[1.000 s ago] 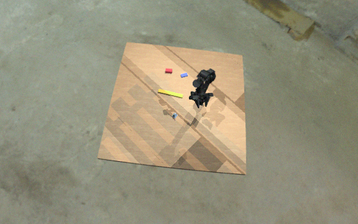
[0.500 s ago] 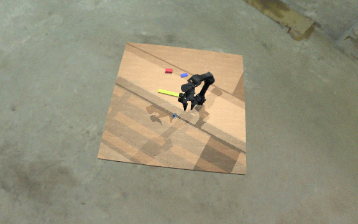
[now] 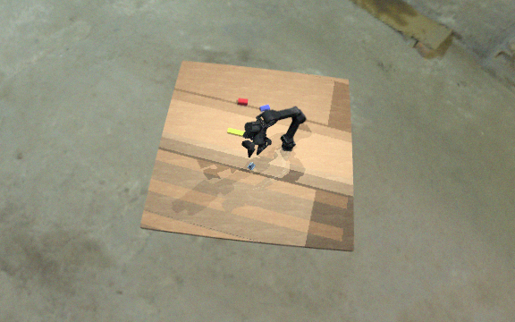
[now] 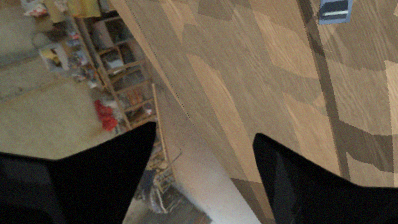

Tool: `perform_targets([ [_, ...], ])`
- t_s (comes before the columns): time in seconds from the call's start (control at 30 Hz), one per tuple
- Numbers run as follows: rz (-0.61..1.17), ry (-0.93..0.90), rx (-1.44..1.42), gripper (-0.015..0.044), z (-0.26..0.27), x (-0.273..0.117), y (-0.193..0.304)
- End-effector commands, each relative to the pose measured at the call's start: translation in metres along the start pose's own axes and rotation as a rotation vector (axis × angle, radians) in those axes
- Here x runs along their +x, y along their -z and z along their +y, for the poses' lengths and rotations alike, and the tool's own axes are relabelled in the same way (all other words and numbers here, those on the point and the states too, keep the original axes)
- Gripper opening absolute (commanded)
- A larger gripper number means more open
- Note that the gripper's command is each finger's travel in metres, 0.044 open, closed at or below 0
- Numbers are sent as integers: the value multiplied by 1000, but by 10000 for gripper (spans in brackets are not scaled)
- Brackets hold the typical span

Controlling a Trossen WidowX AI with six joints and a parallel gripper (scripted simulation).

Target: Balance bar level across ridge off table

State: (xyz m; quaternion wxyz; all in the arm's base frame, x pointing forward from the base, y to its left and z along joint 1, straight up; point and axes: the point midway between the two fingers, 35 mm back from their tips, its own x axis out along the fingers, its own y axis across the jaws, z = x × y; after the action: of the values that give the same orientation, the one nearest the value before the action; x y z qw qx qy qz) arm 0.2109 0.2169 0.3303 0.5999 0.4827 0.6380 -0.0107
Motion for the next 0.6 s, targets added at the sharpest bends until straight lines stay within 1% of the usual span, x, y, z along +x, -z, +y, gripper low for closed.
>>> perform_targets([
  [0.0,-59,38,-46,315,-3,12,-30],
  [0.43,-187,146,-147,315,-24,26,-115],
  [0.57,-223,171,-140,315,-35,27,-138],
])
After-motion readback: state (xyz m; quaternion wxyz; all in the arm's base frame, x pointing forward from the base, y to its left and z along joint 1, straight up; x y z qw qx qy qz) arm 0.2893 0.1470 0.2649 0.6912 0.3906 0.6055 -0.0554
